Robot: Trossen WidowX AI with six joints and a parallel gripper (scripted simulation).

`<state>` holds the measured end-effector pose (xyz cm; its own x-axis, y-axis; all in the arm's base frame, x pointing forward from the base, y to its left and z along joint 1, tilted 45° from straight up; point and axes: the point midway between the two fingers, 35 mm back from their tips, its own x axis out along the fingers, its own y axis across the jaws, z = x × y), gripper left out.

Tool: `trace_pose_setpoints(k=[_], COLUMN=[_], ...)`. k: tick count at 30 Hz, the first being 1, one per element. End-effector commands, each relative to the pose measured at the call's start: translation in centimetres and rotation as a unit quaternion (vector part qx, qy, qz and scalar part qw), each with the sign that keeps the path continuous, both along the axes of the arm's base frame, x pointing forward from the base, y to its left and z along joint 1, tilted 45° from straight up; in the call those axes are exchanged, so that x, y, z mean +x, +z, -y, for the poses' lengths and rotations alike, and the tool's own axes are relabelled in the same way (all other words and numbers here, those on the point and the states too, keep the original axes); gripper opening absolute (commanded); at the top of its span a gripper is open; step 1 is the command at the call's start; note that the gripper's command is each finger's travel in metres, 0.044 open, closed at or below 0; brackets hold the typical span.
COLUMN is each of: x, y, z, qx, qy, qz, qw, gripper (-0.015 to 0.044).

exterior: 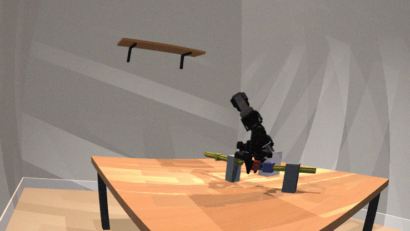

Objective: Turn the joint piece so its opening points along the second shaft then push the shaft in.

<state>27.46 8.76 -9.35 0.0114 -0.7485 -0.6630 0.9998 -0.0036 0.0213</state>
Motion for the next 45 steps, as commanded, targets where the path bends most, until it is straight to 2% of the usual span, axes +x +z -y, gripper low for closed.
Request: trace_pose_setpoints(k=[1, 10, 24, 30, 37, 45], x=[0.0, 0.0, 0.0, 0.0, 0.0, 0.4], y=[0.0, 0.0, 0.1, 2.2, 2.3, 3.7], z=[0.0, 0.0, -0.1, -1.8, -2.0, -3.8], qx=[0.000, 0.000, 0.003, 0.080, 0.082, 0.074], qy=[0.000, 0.000, 0.000, 0.005, 0.008, 0.098], qz=[-0.001, -0.001, -0.001, -0.002, -0.004, -0.093], qw=[1.000, 1.000, 1.000, 0.997, 0.997, 0.988], gripper=[0.0199, 0.0436, 0.0440, 0.0440, 0.0440, 0.0440])
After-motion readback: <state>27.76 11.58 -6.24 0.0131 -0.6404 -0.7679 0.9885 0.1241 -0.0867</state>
